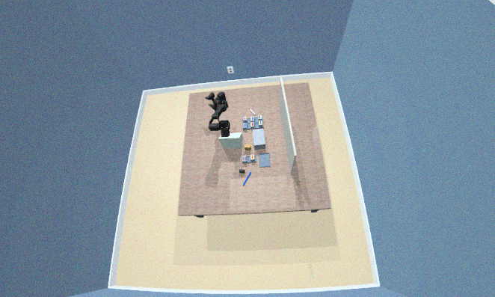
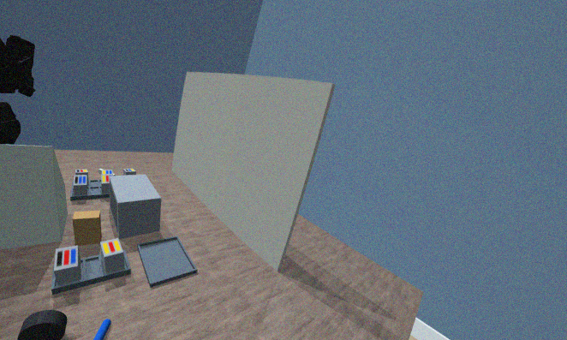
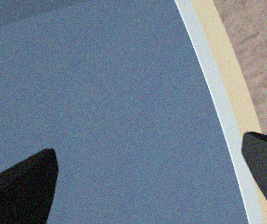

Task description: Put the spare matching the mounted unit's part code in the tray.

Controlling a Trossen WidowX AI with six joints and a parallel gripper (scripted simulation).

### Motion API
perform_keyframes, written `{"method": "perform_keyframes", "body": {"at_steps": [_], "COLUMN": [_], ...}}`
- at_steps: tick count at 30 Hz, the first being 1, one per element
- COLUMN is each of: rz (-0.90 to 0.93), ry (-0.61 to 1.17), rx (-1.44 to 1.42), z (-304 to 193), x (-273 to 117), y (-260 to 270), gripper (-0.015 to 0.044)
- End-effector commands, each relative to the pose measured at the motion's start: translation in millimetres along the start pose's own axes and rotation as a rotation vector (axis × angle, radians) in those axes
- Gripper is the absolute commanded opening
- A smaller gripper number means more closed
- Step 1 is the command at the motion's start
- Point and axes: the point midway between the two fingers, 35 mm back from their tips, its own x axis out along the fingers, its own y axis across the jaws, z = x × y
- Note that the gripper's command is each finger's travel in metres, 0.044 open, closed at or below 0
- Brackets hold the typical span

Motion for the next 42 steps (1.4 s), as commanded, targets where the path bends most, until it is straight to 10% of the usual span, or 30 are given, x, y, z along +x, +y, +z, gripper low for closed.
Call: {"method": "perform_keyframes", "body": {"at_steps": [1,15,42], "rz": [0.000,-0.327,-1.162], "ry": [0.000,-0.274,-0.732], "rx": [0.000,0.003,0.211], "z": [0.0,97.0,206.0], "x": [0.0,-21.0,-274.7], "y": [0.0,-51.8,-160.5], "gripper": [0.0426,0.0440,0.0440]}}
